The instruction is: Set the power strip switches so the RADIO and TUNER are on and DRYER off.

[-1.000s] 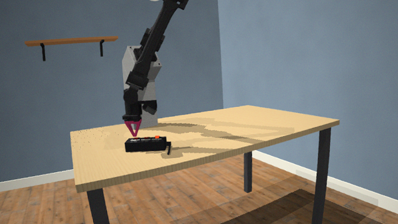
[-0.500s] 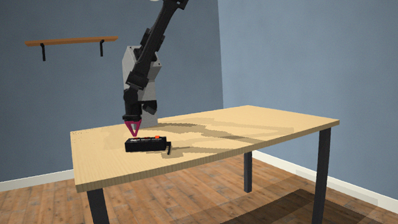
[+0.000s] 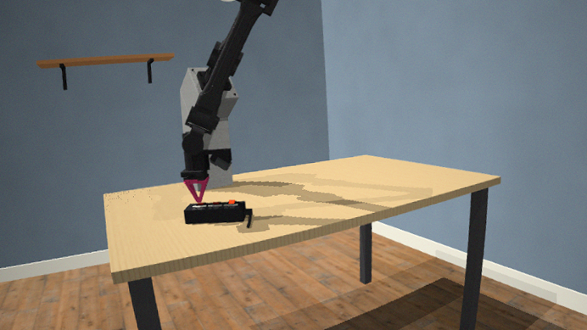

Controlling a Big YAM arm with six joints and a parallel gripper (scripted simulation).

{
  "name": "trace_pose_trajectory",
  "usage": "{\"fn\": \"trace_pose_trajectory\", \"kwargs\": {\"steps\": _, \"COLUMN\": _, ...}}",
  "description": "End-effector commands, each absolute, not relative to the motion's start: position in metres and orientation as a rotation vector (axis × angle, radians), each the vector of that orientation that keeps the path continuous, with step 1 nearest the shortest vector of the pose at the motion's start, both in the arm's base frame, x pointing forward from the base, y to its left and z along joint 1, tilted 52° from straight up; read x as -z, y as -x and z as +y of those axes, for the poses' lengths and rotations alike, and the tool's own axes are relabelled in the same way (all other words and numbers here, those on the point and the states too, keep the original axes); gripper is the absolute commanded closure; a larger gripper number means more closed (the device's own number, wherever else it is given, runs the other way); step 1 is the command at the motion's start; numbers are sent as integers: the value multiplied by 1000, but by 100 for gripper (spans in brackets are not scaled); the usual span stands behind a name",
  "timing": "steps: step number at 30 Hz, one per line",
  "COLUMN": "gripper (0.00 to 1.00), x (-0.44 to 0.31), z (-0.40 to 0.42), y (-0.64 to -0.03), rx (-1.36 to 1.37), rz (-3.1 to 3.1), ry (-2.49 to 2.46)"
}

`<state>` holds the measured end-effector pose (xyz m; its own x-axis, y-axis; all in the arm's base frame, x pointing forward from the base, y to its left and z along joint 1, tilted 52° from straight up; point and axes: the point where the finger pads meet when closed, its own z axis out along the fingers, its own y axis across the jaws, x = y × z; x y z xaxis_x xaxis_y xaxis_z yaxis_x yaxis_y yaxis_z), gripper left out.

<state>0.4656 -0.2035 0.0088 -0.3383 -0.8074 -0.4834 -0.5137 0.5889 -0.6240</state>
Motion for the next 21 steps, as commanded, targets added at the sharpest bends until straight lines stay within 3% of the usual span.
{"fn": "trace_pose_trajectory", "kwargs": {"steps": 1, "gripper": 100, "x": -7, "z": -205, "y": -471, "rx": 471, "rz": 2012, "ry": 1037}}
{"fn": "trace_pose_trajectory", "kwargs": {"steps": 21, "gripper": 100, "x": -3, "z": -201, "y": -478, "rx": 467, "rz": 2007, "ry": 1046}}
